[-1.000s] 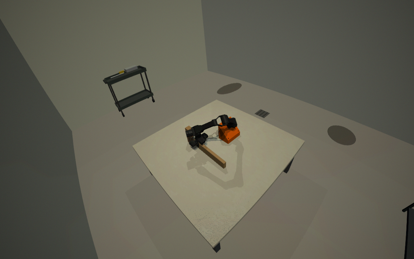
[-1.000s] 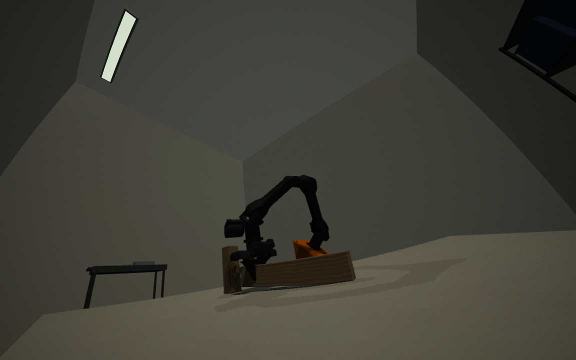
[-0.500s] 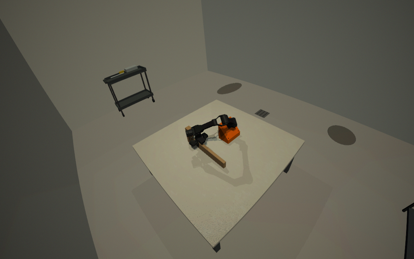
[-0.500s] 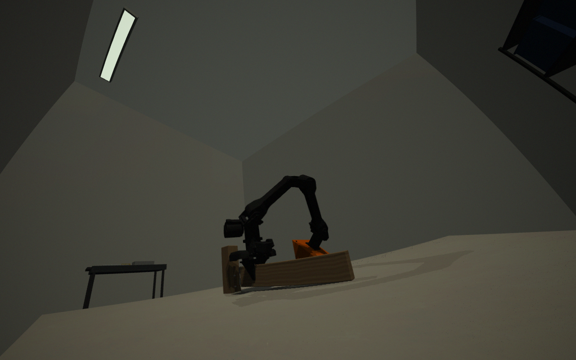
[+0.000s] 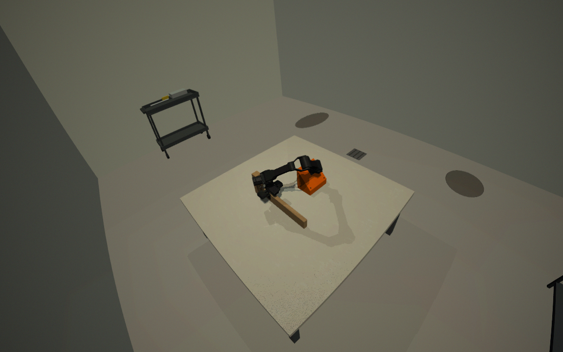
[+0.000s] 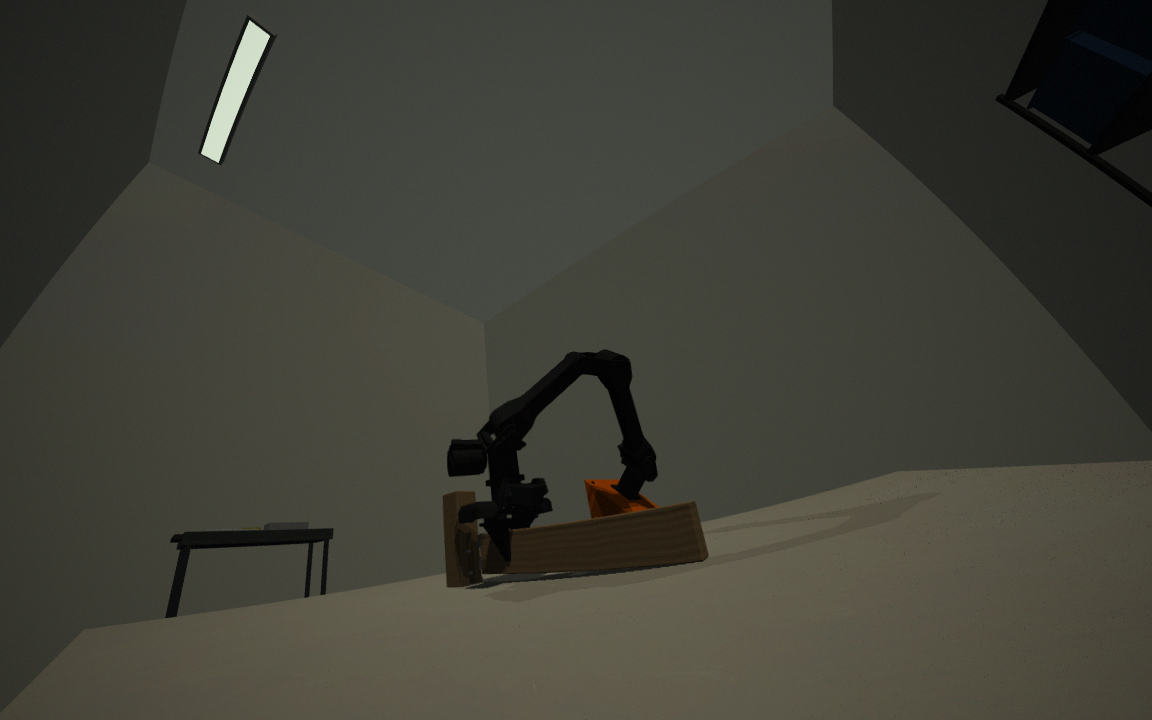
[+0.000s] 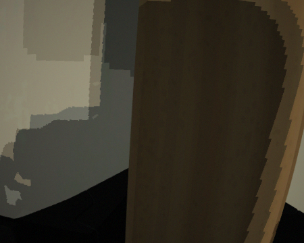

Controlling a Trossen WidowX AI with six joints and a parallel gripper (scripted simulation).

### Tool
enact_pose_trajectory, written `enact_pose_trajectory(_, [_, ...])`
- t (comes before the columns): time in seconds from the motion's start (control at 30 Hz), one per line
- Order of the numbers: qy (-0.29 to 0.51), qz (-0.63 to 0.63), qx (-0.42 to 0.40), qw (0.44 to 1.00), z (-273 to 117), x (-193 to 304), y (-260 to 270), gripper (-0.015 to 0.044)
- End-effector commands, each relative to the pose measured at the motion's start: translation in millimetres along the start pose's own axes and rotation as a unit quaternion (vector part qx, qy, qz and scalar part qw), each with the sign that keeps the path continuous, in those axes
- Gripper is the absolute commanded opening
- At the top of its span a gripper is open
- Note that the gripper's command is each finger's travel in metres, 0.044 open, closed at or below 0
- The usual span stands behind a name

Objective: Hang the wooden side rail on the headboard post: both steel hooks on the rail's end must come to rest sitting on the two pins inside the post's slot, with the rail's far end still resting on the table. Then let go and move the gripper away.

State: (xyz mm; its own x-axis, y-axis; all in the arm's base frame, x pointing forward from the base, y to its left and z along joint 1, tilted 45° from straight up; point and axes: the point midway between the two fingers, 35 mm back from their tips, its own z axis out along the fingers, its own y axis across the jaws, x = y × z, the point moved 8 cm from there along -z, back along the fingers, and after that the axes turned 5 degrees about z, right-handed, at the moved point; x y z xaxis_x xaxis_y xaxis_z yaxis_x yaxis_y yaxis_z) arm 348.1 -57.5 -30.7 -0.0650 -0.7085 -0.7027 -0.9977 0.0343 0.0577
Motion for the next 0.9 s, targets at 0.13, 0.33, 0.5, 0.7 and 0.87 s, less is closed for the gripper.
enact_pose_trajectory(0.13, [0.003,0.0,0.005,1.0,-4.4,2.9,-1.9,0.0])
enact_pose_trajectory(0.33, [0.003,0.0,0.005,1.0,-4.7,3.4,-2.5,0.0])
enact_pose_trajectory(0.5, [0.003,0.0,0.005,1.0,-4.8,3.9,-3.2,0.0])
enact_pose_trajectory(0.7, [0.003,0.0,0.005,1.0,-5.0,4.5,-3.9,0.0])
enact_pose_trajectory(0.87, [0.003,0.0,0.005,1.0,-4.9,5.1,-3.9,0.0])
